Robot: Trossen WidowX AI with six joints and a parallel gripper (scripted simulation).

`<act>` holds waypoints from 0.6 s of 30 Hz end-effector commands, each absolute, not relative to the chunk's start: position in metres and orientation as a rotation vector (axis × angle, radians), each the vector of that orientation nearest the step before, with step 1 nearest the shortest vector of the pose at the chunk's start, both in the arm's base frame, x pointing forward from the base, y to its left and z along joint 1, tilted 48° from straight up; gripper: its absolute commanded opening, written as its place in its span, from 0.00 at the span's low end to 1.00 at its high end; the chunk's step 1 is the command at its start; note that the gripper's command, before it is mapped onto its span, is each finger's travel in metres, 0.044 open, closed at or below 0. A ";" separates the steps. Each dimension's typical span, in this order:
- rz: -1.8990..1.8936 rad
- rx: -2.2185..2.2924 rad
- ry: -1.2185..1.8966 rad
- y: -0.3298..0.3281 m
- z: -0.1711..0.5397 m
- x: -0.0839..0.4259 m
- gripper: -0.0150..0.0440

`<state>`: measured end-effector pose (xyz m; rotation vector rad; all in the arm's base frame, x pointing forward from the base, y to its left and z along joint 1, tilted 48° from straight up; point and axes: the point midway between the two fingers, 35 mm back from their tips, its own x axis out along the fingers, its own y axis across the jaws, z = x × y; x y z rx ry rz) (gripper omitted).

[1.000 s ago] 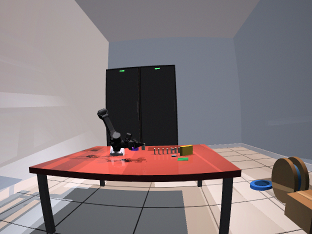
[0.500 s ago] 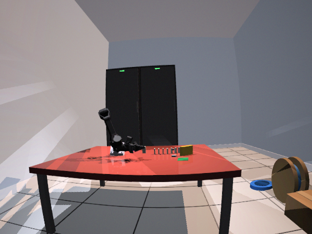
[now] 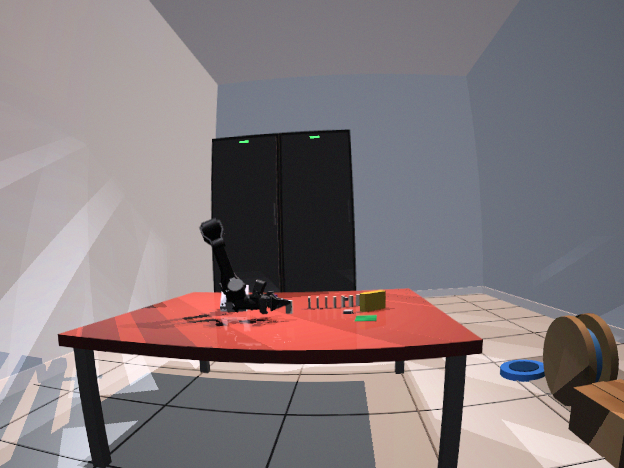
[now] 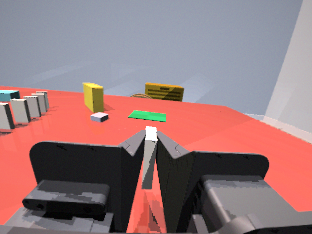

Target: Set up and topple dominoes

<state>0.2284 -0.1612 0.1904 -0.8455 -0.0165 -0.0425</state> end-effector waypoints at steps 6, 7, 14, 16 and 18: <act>-0.041 -0.838 -0.015 -0.171 0.177 0.228 0.30; -0.041 -0.838 -0.015 -0.172 0.175 0.227 0.30; -0.041 -0.837 -0.015 -0.174 0.173 0.227 0.30; -0.041 -0.837 -0.015 -0.174 0.173 0.227 0.30; -0.041 -0.837 -0.015 -0.174 0.173 0.227 0.30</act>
